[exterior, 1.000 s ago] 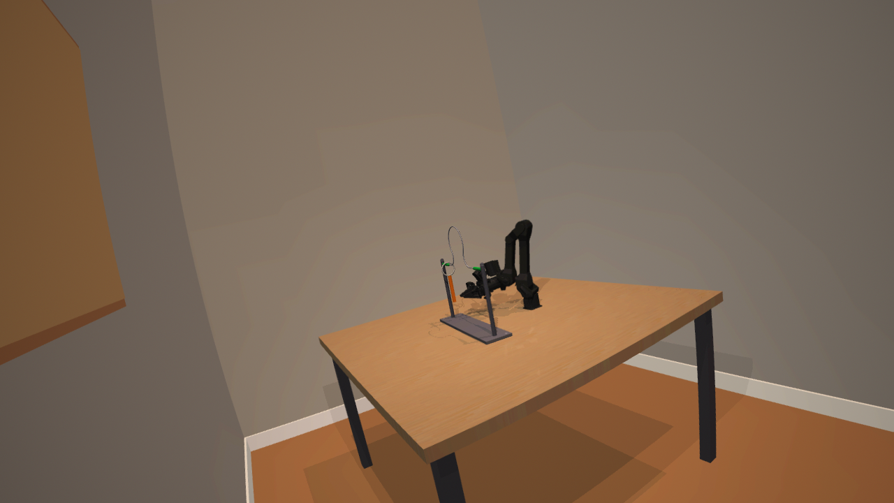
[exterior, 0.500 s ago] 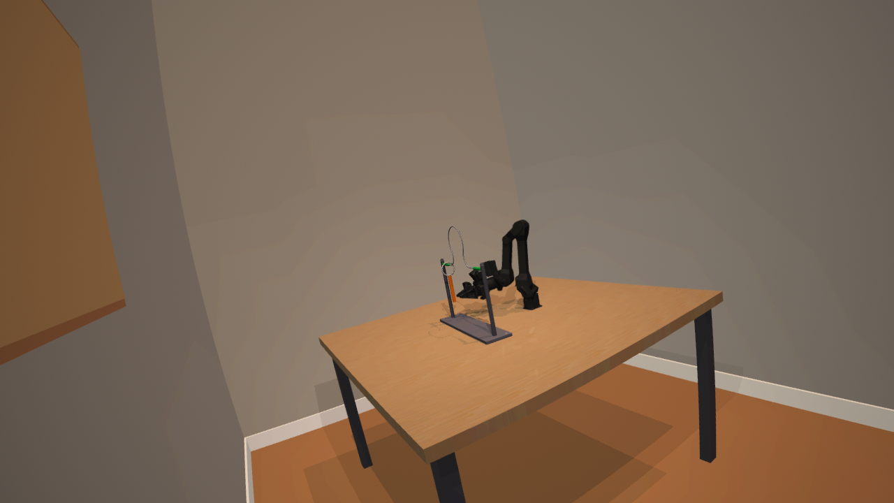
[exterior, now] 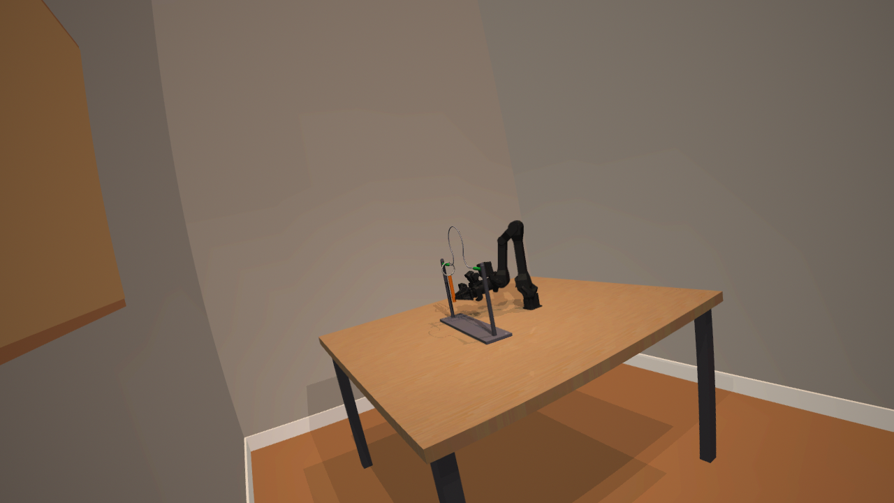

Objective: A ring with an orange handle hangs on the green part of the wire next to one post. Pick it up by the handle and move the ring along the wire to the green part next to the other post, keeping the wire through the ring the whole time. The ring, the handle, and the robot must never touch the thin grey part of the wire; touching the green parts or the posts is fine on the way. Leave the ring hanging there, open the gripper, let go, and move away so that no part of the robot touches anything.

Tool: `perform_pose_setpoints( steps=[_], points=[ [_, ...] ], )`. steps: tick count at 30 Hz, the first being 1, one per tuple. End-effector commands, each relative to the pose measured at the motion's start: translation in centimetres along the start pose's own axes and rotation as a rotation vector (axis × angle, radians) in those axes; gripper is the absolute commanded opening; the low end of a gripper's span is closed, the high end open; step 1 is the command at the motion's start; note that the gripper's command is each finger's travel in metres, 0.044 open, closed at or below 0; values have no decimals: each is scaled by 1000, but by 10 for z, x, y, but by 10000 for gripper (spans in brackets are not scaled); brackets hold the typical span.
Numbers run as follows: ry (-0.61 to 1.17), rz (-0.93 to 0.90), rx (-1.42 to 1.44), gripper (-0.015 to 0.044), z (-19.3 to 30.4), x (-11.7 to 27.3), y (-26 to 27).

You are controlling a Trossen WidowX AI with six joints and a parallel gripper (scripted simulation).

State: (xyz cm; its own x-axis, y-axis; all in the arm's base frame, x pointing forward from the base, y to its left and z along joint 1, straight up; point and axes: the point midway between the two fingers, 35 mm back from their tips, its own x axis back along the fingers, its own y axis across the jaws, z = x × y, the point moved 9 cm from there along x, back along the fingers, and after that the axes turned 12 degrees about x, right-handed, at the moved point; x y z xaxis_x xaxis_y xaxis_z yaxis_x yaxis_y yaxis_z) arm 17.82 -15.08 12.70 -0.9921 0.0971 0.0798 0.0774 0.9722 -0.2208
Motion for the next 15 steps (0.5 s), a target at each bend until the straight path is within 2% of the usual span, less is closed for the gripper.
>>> perform_pose_setpoints(
  steps=[1,15],
  points=[
    [-4,4,1,160,-1,-9,-2],
    [-8,5,0,160,-1,-31,0]
  ],
)
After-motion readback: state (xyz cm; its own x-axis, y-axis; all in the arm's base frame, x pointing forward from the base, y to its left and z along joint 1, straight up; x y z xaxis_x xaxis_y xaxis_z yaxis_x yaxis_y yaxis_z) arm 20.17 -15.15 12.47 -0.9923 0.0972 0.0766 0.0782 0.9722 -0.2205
